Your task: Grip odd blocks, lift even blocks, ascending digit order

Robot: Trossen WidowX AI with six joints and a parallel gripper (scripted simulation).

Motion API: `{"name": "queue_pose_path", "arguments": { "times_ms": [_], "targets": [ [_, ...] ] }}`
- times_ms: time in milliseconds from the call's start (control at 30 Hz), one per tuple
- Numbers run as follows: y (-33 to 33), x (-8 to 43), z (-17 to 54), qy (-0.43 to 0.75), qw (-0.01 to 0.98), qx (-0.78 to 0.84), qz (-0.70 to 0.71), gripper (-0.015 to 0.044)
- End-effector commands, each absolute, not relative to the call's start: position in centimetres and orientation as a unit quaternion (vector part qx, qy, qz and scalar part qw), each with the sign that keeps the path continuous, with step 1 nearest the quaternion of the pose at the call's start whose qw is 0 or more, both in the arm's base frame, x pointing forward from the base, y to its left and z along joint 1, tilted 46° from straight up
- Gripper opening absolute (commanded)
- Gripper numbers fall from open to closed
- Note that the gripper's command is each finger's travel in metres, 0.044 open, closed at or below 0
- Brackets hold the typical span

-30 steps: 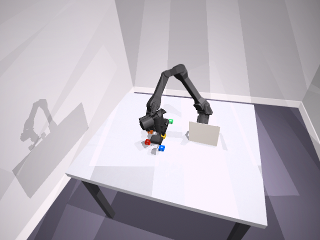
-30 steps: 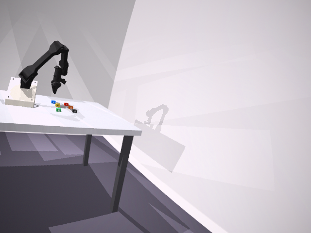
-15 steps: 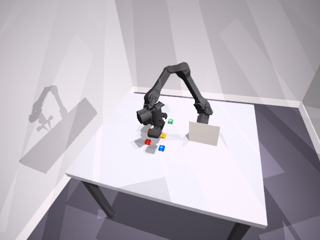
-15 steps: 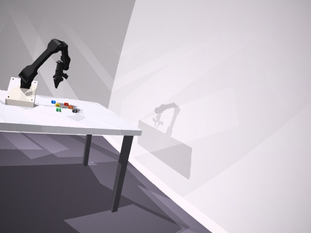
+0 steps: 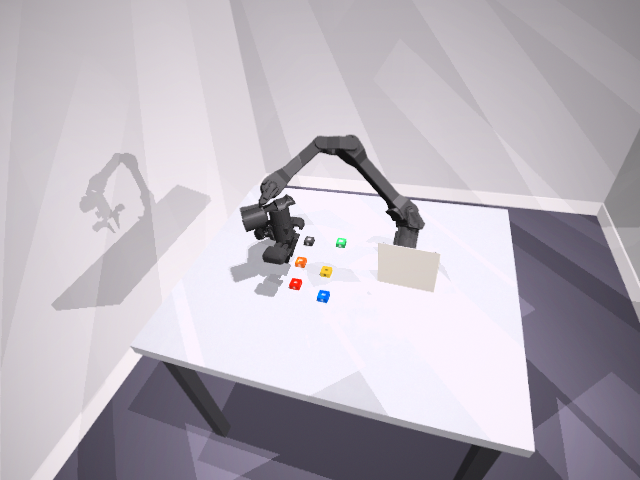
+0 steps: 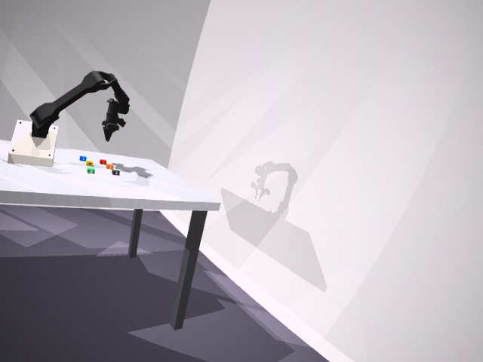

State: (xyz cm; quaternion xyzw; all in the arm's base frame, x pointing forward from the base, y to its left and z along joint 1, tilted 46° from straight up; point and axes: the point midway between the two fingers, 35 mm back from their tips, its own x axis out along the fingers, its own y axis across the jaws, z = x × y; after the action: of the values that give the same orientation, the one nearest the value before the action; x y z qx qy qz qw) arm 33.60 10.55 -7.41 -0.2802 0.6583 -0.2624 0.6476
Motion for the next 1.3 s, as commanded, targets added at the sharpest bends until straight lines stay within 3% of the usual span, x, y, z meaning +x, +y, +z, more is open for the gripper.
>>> {"name": "queue_pose_path", "arguments": {
  "times_ms": [0, 100, 267, 1200, 1267],
  "targets": [
    [8.5, 33.8, -9.6, 0.657, 0.646, -0.285, -0.262, 0.0199],
    [5.0, 33.6, -12.8, 0.657, 0.646, -0.286, -0.264, 0.0278],
    [4.8, 33.6, -13.0, 0.657, 0.646, -0.286, -0.264, 0.04],
    [2.2, 33.6, -15.5, 0.657, 0.645, -0.287, -0.264, 0.04],
    [2.2, 33.6, -15.5, 0.657, 0.645, -0.287, -0.264, 0.0348]
  ]
}}
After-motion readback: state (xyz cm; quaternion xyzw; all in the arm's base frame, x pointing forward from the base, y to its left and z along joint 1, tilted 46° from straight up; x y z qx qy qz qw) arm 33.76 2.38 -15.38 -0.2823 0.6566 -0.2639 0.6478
